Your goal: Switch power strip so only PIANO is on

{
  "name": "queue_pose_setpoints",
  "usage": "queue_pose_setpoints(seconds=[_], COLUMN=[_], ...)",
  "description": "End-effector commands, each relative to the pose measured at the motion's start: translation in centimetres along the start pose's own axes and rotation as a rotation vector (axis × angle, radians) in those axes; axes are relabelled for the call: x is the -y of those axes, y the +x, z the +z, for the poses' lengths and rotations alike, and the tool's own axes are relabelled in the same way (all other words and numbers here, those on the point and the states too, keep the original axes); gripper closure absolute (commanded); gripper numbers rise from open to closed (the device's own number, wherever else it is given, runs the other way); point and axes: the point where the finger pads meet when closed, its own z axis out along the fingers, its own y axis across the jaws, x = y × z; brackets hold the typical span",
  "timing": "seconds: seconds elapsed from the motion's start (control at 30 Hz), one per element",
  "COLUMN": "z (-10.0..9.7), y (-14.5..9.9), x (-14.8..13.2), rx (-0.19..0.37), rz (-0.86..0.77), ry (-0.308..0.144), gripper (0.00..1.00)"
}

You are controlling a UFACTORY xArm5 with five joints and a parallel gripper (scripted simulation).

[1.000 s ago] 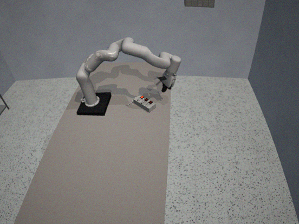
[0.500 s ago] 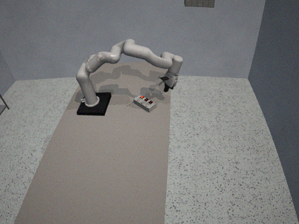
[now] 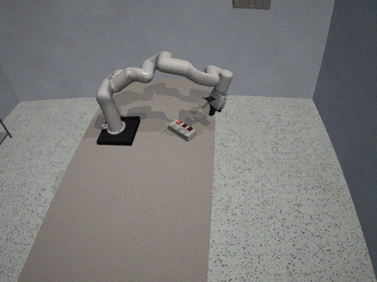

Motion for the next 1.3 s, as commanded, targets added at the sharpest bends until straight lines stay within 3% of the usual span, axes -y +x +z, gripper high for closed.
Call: queue_pose_setpoints(seconds=[0.0, 1.27], z=[-0.3, -0.5], y=[-0.1, -2.1], x=[0.1, 0.9], rx=[0.003, 0.021], rz=[-0.001, -0.075], ry=[0.002, 0.021], gripper=[1.0, 1.0])
